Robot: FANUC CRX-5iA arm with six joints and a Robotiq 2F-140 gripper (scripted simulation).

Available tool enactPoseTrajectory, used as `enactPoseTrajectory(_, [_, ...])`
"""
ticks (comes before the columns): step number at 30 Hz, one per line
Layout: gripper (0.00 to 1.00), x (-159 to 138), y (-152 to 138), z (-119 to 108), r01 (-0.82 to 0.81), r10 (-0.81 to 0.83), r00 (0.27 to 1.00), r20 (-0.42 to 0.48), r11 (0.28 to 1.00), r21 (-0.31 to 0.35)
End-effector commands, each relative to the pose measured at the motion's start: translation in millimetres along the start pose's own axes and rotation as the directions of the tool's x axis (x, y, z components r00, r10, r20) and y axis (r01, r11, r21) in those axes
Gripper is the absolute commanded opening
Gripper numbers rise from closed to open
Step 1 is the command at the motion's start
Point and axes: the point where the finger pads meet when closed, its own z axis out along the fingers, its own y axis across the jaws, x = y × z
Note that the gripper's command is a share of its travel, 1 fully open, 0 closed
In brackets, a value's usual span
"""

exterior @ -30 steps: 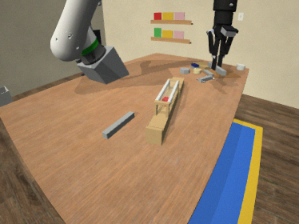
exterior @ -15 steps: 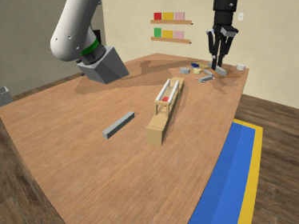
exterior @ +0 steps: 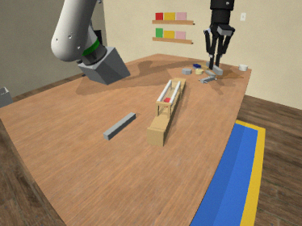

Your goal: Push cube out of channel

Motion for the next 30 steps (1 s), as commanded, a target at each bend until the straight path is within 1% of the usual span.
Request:
enactPoseTrajectory(1, [0.10,-8.5,68.8,-4.5,-0.193,0.193,0.981,-0.001,0.981,0.007])
enactPoseTrajectory(4, [0.10,-11.0,103.3,-0.1,-0.308,0.308,0.951,0.000,0.951,0.007])
enactPoseTrajectory(8, [0.10,-16.8,156.6,3.7,-0.334,0.334,0.943,0.000,0.943,0.006])
enactPoseTrajectory(11, [0.10,-16.9,157.2,14.4,-0.334,0.334,0.943,0.000,0.943,0.006])
enactPoseTrajectory(13, [0.10,-16.9,157.2,14.4,-0.334,0.334,0.943,0.000,0.943,0.006])
enactPoseTrajectory(16, [0.10,-16.9,157.1,35.1,-0.334,0.334,0.943,0.000,0.943,0.006])
enactPoseTrajectory(18, [0.10,-16.9,157.0,44.1,-0.334,0.334,0.943,0.000,0.943,0.006])
enactPoseTrajectory(30, [0.10,-16.8,157.0,54.8,-0.334,0.334,0.943,0.000,0.943,0.006])
